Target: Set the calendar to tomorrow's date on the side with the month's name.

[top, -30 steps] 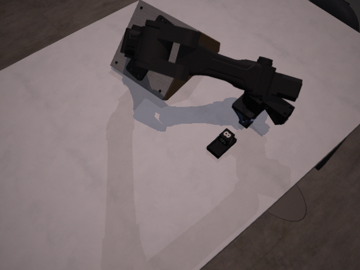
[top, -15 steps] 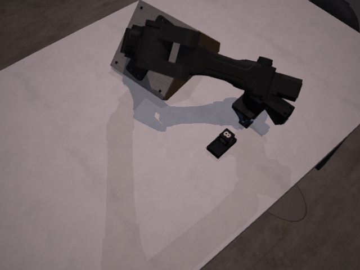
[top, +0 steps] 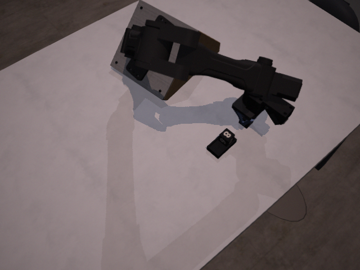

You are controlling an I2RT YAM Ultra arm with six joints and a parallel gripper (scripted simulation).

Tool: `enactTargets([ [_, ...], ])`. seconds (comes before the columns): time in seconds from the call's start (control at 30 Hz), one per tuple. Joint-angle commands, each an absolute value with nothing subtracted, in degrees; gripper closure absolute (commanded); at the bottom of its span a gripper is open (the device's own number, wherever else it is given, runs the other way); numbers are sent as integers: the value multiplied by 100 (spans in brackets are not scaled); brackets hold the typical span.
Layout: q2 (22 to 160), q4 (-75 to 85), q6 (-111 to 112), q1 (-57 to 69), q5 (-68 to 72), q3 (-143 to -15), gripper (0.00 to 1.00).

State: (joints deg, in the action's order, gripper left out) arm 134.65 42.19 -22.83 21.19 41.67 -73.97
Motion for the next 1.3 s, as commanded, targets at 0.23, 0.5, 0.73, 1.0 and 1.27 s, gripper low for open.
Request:
enactTargets([
  [0.23, 13436, 4222, -2278, 2241, 4169, -7443, 65],
  [0.5, 13436, 4222, -2278, 2241, 4169, -7443, 57],
  [0.73, 13436, 4222, -2278, 2241, 4169, -7443, 53],
  [1.0, 13424, 4264, -2302, 2259, 4165, -7459, 53],
  [1.27, 13261, 4930, -2659, 2535, 4098, -7725, 53],
])
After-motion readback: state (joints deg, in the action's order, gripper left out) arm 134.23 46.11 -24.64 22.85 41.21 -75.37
